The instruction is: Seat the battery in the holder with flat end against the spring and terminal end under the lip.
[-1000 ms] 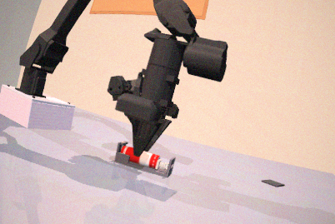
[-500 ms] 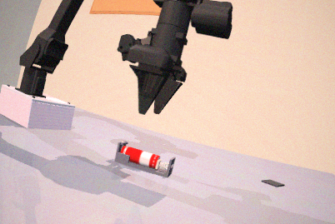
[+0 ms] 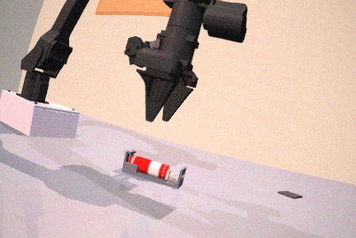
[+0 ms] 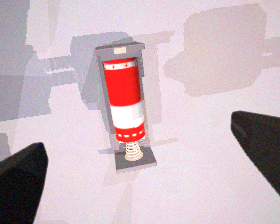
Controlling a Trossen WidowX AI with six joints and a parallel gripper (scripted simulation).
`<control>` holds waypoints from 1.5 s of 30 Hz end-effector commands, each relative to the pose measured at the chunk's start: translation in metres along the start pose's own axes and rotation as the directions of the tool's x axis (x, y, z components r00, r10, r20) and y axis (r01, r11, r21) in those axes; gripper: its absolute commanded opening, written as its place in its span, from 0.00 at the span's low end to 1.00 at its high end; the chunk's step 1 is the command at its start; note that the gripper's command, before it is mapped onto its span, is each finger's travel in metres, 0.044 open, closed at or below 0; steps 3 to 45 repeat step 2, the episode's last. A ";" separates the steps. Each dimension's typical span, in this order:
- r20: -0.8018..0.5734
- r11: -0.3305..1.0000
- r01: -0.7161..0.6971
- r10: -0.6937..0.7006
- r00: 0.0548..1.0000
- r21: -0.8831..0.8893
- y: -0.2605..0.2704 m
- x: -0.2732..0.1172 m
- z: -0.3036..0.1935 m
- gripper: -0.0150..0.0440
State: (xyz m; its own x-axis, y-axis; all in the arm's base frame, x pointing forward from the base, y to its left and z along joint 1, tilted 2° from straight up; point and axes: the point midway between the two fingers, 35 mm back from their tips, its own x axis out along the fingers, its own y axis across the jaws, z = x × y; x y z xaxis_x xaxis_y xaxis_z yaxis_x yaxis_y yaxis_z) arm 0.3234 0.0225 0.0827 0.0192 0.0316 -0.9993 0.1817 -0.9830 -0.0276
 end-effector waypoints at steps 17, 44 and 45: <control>0.000 1.000 -0.001 0.001 1.000 -0.001 0.000 -0.001 0.000 1.00; 0.000 1.000 -0.001 0.001 1.000 -0.001 0.000 -0.001 0.000 1.00; 0.000 1.000 -0.001 0.001 1.000 -0.001 0.000 -0.001 0.000 1.00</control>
